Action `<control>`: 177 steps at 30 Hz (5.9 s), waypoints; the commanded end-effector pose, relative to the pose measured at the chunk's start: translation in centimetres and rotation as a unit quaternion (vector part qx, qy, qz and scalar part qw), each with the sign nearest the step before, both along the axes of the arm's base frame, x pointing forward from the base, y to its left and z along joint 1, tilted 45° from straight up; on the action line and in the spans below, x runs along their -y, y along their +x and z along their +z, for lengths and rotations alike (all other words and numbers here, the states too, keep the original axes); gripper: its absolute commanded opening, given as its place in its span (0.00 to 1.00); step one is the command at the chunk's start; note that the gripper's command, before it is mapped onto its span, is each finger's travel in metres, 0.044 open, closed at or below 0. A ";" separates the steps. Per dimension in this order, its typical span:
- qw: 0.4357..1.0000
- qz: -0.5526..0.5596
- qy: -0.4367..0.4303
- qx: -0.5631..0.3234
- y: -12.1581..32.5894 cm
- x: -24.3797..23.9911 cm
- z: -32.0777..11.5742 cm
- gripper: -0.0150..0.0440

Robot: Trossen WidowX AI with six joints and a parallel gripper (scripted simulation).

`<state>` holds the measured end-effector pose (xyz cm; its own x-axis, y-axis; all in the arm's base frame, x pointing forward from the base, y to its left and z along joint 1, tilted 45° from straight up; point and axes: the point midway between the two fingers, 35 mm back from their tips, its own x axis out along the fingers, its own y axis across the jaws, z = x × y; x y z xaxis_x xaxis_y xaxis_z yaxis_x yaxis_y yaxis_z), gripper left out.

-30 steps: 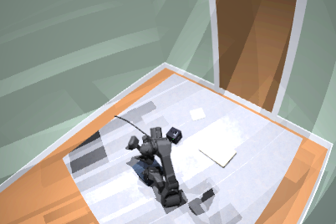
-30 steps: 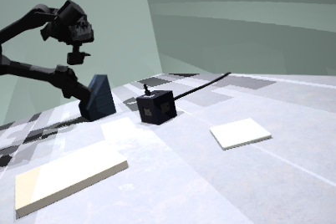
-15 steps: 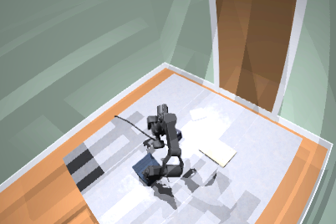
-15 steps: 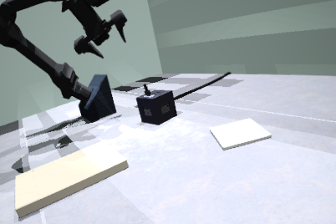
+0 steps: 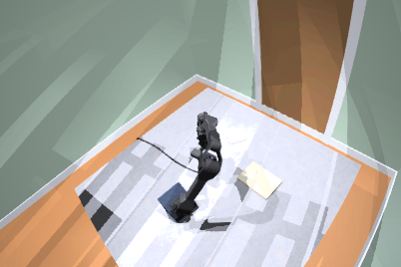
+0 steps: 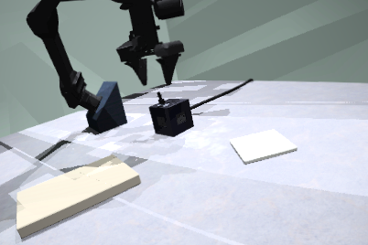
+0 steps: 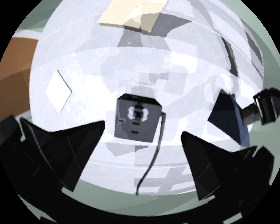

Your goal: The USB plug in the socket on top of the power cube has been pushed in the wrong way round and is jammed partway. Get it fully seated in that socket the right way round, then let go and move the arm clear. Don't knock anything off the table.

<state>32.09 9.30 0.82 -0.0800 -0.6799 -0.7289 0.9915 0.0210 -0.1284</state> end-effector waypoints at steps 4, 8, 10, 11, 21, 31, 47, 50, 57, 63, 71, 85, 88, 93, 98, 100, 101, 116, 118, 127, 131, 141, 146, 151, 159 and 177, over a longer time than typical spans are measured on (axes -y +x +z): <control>1.000 -0.002 -0.006 0.022 0.7 -0.1 0.5 1.00; 1.000 -0.002 -0.006 0.022 0.7 0.0 0.4 1.00; 1.000 -0.002 -0.006 0.022 0.6 0.1 0.3 1.00; 1.000 -0.002 -0.006 0.022 0.6 0.2 0.2 1.00; 1.000 -0.002 -0.007 0.022 0.6 0.9 -0.5 1.00; 1.000 -0.002 -0.007 0.022 0.5 1.6 -1.3 1.00; 1.000 -0.005 -0.005 0.023 0.6 1.9 -1.6 0.64; 1.000 -0.005 -0.005 0.023 0.6 1.9 -1.6 0.51; 1.000 -0.005 -0.005 0.023 0.6 1.9 -1.6 0.27; 1.000 -0.005 -0.005 0.023 0.6 1.9 -1.6 0.25; 1.000 -0.005 -0.005 0.023 0.6 1.9 -1.6 0.25; 1.000 -0.004 -0.005 0.023 0.6 1.4 -1.1 0.25; 1.000 -0.004 -0.005 0.023 0.6 1.3 -0.9 0.25; 1.000 -0.004 -0.005 0.023 0.6 1.0 -0.7 0.25; 1.000 -0.004 -0.005 0.023 0.7 0.8 -0.4 0.25; 1.000 -0.004 -0.005 0.023 0.7 0.7 -0.4 0.25; 1.000 -0.004 -0.005 0.023 0.7 0.7 -0.3 0.25; 1.000 -0.004 -0.005 0.023 0.7 0.0 0.4 0.25; 1.000 -0.004 -0.005 0.023 0.7 -0.1 0.5 0.25; 1.000 0.005 -0.005 0.012 0.7 -0.1 0.5 0.25; 0.999 0.035 -0.003 -0.017 0.6 0.0 0.5 0.25; 0.985 0.133 0.006 -0.110 0.6 0.1 0.5 0.25; 0.972 0.179 0.010 -0.154 0.6 0.1 0.5 0.25; 0.954 0.225 0.014 -0.197 0.6 0.1 0.5 0.25; 0.918 0.296 0.021 -0.265 0.6 0.1 0.5 0.25; 0.800 0.442 0.036 -0.405 0.6 0.1 0.5 0.25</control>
